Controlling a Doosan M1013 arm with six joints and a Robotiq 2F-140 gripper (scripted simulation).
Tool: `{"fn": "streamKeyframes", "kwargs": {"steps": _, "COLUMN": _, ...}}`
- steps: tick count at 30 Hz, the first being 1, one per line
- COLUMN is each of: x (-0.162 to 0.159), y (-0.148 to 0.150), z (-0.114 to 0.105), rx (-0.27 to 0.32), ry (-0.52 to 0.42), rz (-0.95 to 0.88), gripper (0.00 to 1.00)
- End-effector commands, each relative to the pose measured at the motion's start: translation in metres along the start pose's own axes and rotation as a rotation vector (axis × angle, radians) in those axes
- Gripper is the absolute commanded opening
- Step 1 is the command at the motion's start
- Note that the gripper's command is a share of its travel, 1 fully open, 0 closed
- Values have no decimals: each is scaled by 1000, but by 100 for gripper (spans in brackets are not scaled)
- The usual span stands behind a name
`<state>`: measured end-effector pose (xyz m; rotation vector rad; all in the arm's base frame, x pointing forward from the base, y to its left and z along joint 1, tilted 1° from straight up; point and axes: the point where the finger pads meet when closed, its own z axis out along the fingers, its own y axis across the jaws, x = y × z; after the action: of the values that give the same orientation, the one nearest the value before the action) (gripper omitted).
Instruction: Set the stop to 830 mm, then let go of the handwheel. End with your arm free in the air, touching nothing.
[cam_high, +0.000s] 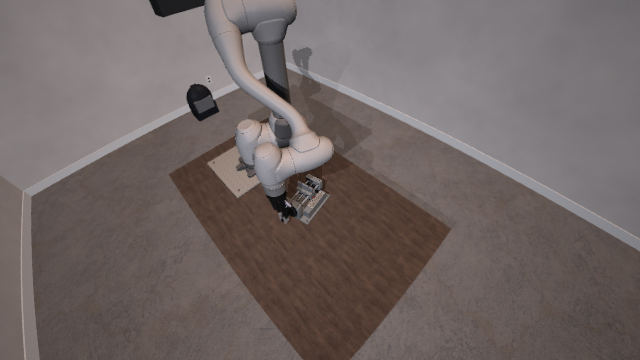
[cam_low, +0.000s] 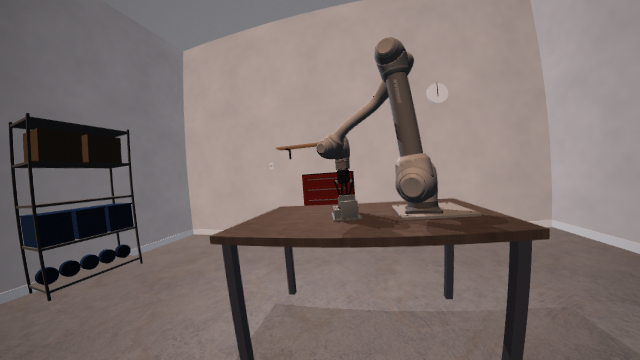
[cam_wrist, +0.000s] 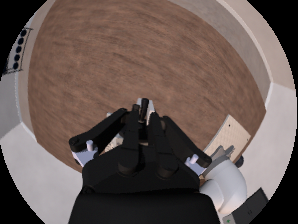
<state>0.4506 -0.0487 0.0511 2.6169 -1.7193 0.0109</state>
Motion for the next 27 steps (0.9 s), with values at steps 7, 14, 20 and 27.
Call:
{"fn": "streamKeyframes", "kwargs": {"steps": 7, "x": 0, "y": -7, "z": 0, "rx": 2, "ry": 0, "rz": 1, "gripper": 4}}
{"fn": "streamKeyframes", "kwargs": {"steps": 14, "x": 0, "y": -14, "z": -1, "rx": 2, "ry": 0, "rz": 1, "gripper": 4}}
{"fn": "streamKeyframes", "kwargs": {"steps": 20, "x": 0, "y": -19, "z": -3, "rx": 2, "ry": 0, "rz": 1, "gripper": 4}}
{"fn": "streamKeyframes", "kwargs": {"steps": 27, "x": 0, "y": -22, "z": -5, "rx": 2, "ry": 0, "rz": 1, "gripper": 4}}
